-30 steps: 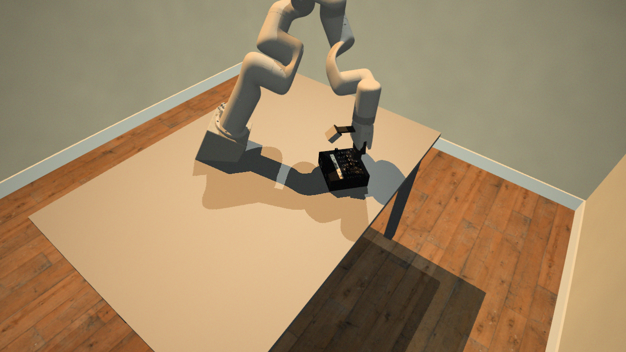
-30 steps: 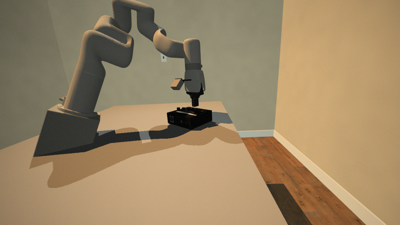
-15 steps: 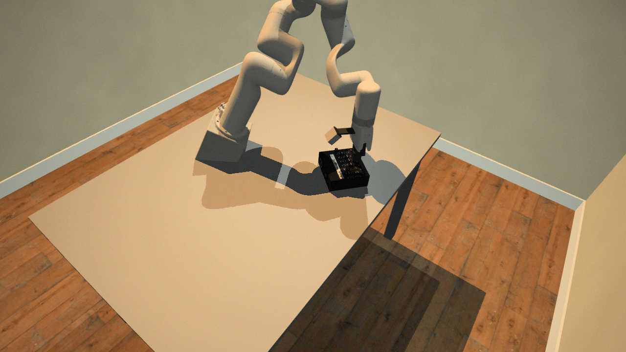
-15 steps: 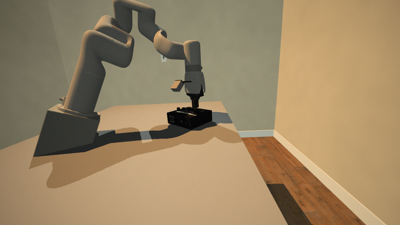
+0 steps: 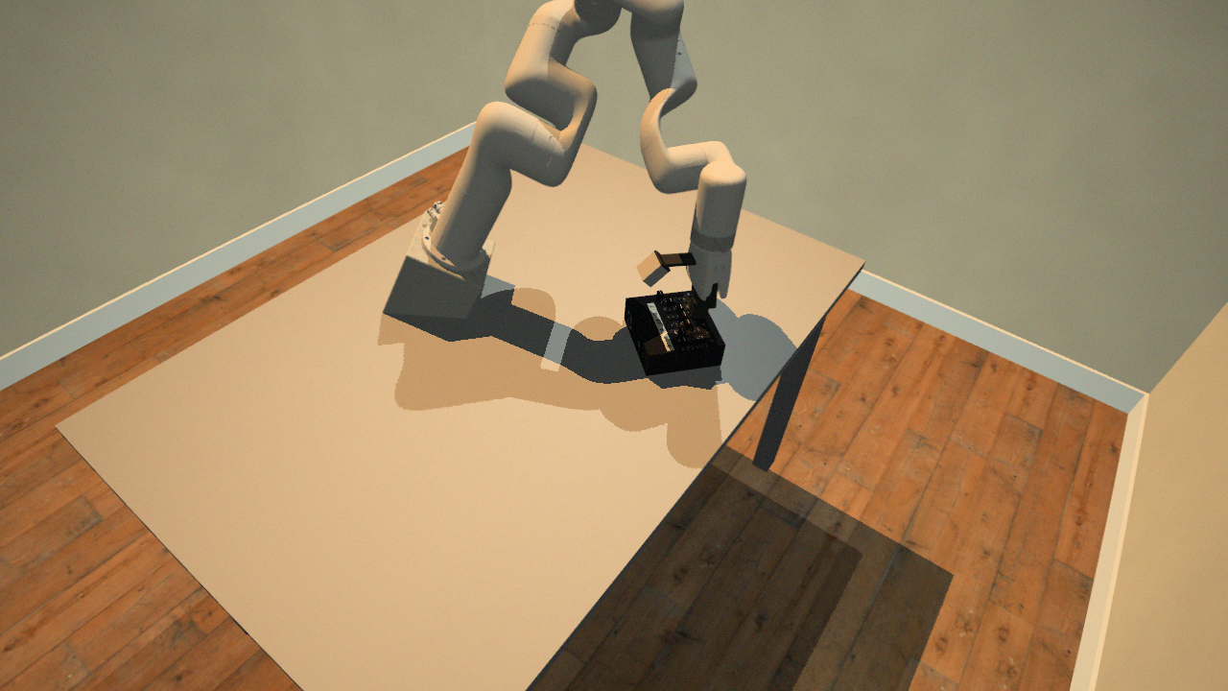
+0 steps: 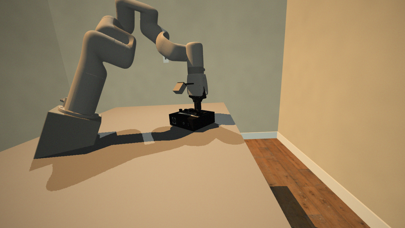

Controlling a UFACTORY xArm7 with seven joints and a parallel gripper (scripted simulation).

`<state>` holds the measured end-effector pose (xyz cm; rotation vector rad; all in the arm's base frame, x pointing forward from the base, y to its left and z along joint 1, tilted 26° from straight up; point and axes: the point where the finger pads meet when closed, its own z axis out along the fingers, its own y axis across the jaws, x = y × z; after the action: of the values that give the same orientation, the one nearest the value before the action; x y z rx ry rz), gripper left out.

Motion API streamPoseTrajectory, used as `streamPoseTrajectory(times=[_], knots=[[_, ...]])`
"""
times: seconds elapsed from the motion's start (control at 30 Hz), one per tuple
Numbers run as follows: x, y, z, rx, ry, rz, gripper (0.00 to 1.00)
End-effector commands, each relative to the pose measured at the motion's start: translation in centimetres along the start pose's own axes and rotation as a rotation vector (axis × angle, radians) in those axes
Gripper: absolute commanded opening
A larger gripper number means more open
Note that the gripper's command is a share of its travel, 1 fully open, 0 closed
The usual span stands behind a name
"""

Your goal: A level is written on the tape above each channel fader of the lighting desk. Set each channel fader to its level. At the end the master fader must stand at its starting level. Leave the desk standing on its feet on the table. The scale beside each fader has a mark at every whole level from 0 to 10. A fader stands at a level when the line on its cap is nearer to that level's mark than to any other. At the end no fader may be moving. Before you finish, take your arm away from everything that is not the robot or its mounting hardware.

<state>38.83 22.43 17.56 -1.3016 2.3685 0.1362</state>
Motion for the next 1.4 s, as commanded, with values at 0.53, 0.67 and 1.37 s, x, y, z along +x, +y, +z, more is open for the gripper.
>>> streamPoseTrajectory(times=[0.53,0.67,1.37], knots=[[-0.04,-0.08,-0.09,0.002,-0.002,0.000,0.00],[-0.02,-0.08,-0.09,0.002,-0.002,0.000,0.00],[0.54,-0.07,-0.09,0.002,-0.002,0.000,0.00]])
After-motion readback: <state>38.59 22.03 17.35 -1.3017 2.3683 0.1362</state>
